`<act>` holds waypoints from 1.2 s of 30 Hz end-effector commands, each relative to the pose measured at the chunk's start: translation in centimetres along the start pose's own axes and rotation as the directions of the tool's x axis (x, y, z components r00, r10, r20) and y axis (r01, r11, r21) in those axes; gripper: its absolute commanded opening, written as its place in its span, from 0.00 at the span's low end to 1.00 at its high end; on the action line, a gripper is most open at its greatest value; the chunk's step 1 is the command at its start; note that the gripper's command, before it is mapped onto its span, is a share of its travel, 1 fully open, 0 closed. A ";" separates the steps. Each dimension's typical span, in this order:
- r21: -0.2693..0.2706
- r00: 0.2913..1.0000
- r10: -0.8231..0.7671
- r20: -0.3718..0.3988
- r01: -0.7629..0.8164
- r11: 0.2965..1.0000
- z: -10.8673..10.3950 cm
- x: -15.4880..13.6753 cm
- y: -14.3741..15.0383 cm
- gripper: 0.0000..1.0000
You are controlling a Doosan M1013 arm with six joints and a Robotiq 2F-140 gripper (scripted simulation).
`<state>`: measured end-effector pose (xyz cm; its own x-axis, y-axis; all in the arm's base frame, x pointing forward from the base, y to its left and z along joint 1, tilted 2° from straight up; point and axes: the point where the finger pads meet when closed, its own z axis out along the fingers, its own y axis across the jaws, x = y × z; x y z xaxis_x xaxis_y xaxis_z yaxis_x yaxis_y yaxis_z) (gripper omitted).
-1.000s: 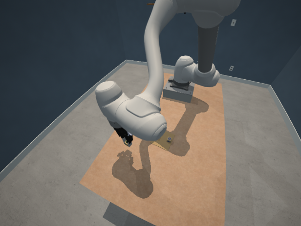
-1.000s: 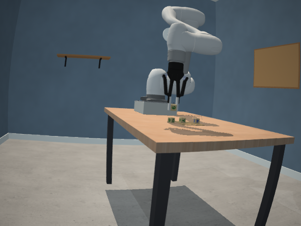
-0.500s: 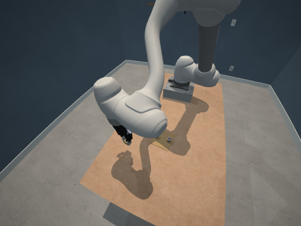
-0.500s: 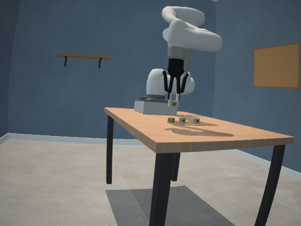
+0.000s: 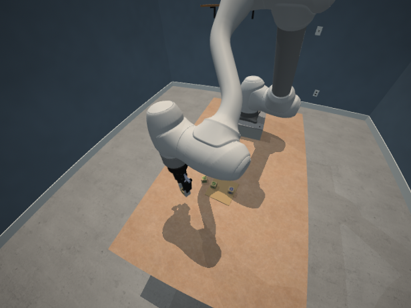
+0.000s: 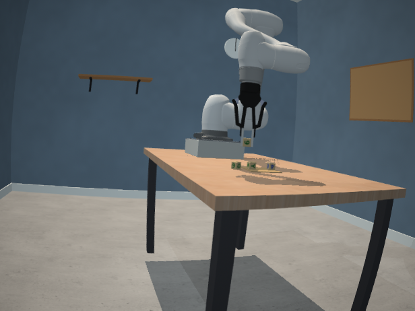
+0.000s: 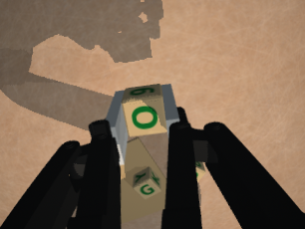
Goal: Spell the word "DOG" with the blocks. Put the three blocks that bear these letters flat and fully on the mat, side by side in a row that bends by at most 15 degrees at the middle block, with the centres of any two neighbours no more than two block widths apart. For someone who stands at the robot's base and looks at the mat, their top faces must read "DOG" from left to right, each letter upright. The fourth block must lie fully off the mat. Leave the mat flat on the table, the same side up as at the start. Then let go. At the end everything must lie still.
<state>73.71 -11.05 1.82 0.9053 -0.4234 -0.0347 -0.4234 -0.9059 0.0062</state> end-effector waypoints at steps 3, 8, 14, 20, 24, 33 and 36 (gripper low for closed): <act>-0.007 0.981 0.193 -0.006 -0.193 0.981 -0.2 -3.0 -1.6 0.16; -0.006 0.947 0.320 -0.007 -0.321 0.947 -0.2 -5.1 -2.6 0.16; -0.005 0.884 0.468 -0.008 -0.468 0.884 -0.2 -7.7 -3.7 0.16; -0.003 0.793 0.610 -0.009 -0.610 0.793 -0.2 -10.6 -4.7 0.16; -0.003 0.725 0.689 -0.009 -0.689 0.725 -0.2 -12.3 -5.2 0.16; 0.000 0.537 0.844 -0.009 -0.844 0.537 -0.1 -16.5 -6.2 0.16; 0.000 0.478 0.879 -0.009 -0.879 0.478 0.0 -17.6 -6.5 0.16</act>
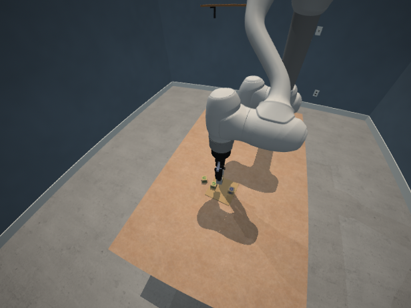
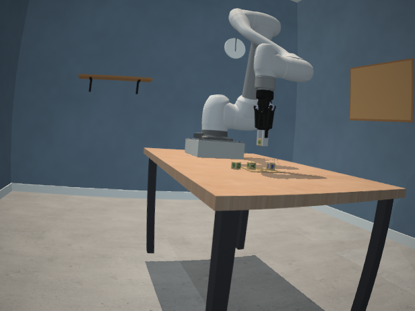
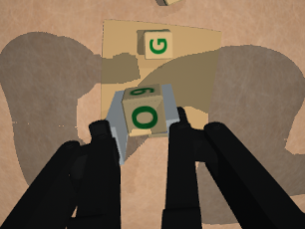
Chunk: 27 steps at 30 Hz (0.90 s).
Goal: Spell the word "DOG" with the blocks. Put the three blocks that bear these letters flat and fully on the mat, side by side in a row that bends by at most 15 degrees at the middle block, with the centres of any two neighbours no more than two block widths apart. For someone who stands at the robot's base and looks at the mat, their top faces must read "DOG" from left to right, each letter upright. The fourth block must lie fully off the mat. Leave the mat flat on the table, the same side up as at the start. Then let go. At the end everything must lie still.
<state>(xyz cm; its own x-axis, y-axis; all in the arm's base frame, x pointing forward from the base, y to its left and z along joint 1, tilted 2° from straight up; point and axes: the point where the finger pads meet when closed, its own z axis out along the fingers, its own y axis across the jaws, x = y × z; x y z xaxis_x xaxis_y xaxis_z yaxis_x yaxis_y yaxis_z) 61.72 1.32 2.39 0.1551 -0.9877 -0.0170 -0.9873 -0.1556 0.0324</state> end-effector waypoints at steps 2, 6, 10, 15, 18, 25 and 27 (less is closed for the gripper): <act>0.001 0.994 0.108 -0.012 -0.108 0.994 0.0 -1.3 1.2 0.16; 0.001 0.994 0.112 -0.012 -0.112 0.994 0.0 -1.4 1.3 0.16; 0.001 0.994 0.112 -0.012 -0.112 0.994 0.0 -1.4 1.3 0.16; 0.001 0.994 0.112 -0.012 -0.112 0.994 0.0 -1.4 1.3 0.16; 0.001 0.994 0.112 -0.012 -0.112 0.994 0.1 -1.4 1.3 0.16; 0.001 0.994 0.113 -0.013 -0.113 0.994 0.8 -1.4 1.3 0.16; 0.001 0.994 0.113 -0.013 -0.113 0.994 1.4 -1.4 1.3 0.16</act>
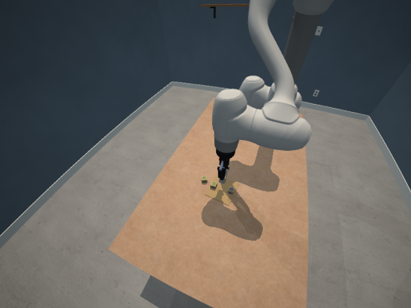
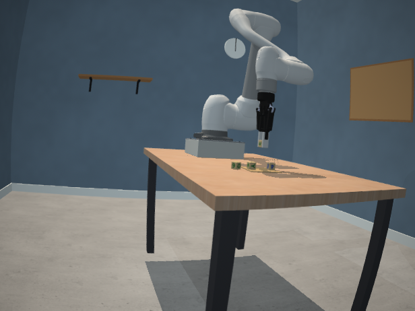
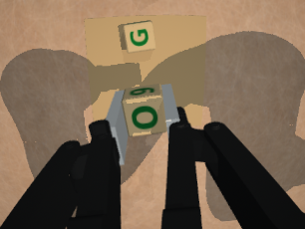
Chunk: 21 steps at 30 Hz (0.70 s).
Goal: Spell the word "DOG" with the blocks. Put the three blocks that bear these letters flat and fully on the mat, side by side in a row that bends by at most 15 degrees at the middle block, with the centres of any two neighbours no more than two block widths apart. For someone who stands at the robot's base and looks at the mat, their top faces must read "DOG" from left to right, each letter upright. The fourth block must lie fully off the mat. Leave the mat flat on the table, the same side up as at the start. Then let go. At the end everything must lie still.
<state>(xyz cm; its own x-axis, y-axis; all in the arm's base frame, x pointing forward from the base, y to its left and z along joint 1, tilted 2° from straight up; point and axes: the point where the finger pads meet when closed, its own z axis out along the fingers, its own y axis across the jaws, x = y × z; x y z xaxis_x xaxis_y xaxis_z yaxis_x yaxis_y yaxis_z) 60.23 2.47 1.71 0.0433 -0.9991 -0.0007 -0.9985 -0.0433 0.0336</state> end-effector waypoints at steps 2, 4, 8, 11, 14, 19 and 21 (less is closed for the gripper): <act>0.000 1.000 0.000 0.000 0.000 1.000 1.5 0.0 0.0 0.16; 0.000 1.000 0.000 0.000 0.000 1.000 2.3 0.0 0.0 0.16; 0.000 1.000 0.000 0.000 0.000 1.000 4.3 -0.1 0.0 0.16; 0.000 1.000 0.000 0.000 0.000 1.000 4.8 -0.1 0.0 0.16; 0.000 1.000 0.000 0.000 0.000 1.000 6.2 -0.1 0.0 0.16; 0.000 1.000 0.000 0.000 0.000 1.000 8.0 -0.1 0.0 0.16; 0.000 1.000 0.000 0.000 0.000 1.000 8.4 -0.1 0.0 0.16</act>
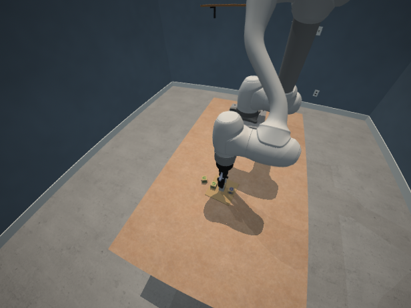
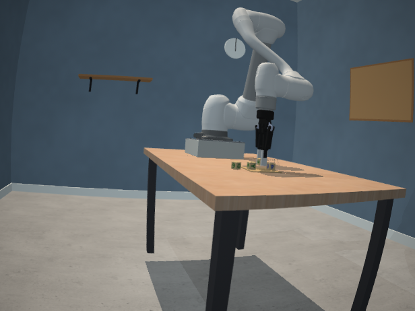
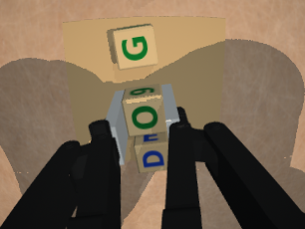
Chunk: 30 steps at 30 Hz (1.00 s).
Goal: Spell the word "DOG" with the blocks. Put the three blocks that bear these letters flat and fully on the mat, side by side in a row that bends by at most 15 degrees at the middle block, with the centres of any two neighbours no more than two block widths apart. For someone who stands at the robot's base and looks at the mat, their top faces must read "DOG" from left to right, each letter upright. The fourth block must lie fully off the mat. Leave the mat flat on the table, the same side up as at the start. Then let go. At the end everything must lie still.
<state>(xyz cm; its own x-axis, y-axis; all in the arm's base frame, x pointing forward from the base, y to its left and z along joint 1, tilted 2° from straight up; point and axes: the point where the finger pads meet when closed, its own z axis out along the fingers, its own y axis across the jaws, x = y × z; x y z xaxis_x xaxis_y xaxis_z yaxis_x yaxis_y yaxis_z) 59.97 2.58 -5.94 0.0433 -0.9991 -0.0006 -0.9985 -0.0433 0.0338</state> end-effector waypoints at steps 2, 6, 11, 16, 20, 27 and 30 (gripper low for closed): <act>0.000 1.000 0.000 0.000 0.000 1.000 1.0 0.0 0.0 0.16; 0.000 1.000 0.000 0.000 0.000 1.000 1.2 0.0 0.0 0.16; 0.000 1.000 0.000 0.000 0.000 1.000 1.2 0.0 0.0 0.16; 0.000 1.000 0.000 0.000 0.000 1.000 1.2 0.0 0.0 0.16; 0.000 1.000 0.000 0.000 0.000 1.000 1.2 0.0 0.0 0.16; 0.000 1.000 0.000 0.000 0.000 1.000 1.3 0.0 0.0 0.16; 0.000 1.000 0.000 0.000 0.000 1.000 1.4 0.0 0.0 0.16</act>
<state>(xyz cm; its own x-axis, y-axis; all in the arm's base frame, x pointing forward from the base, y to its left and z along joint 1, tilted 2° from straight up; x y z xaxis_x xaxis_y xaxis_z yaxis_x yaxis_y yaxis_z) 59.96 2.60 -7.27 0.0433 -0.9991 -0.0006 -0.9985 -0.0433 0.0336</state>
